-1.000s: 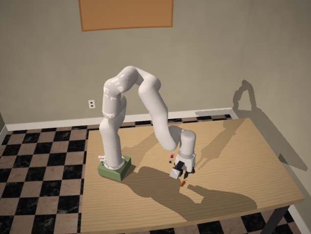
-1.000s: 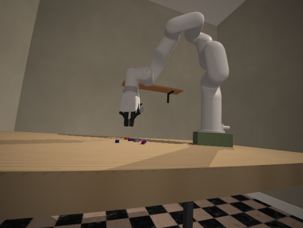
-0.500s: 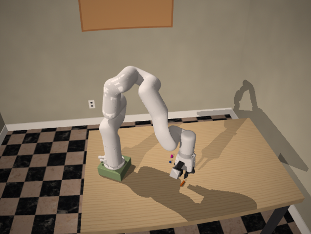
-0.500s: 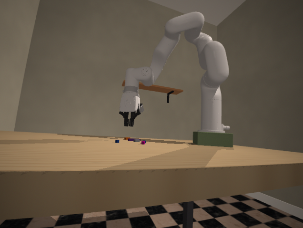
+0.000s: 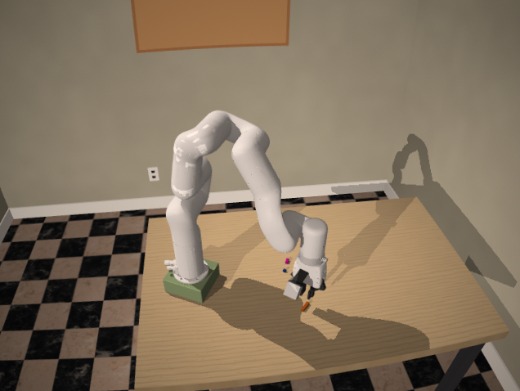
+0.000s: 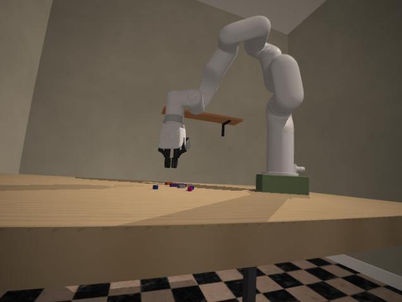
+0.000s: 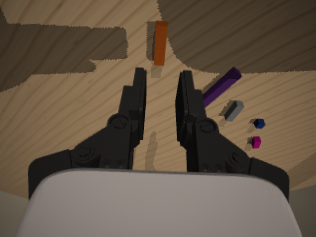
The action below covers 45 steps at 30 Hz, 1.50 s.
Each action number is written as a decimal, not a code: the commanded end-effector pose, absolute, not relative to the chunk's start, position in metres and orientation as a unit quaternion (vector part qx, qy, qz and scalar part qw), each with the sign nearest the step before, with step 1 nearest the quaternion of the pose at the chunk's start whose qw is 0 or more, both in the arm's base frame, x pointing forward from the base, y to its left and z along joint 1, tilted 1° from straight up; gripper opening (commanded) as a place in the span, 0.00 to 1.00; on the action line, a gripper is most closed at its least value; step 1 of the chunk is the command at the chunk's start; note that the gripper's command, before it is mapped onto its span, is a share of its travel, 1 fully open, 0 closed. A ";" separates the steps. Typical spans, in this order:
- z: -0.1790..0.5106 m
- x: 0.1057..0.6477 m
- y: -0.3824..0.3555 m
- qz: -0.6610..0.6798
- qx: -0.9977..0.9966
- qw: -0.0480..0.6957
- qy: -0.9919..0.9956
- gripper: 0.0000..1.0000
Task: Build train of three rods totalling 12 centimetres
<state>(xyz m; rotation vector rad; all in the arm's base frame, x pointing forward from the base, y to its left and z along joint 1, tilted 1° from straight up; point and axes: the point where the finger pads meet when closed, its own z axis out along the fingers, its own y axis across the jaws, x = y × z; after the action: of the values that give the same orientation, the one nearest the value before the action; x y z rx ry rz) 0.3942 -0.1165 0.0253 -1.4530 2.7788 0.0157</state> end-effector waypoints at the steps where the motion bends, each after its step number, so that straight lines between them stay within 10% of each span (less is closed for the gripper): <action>1: 0.025 0.396 -0.117 0.004 -0.463 0.004 0.886 0.24; 45: -0.023 0.396 -0.117 0.004 -0.463 0.004 0.886 0.24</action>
<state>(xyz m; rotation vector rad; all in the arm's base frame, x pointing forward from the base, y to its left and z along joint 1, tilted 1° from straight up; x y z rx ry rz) 0.3943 -0.1163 -0.0233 -1.4531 2.7789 0.0162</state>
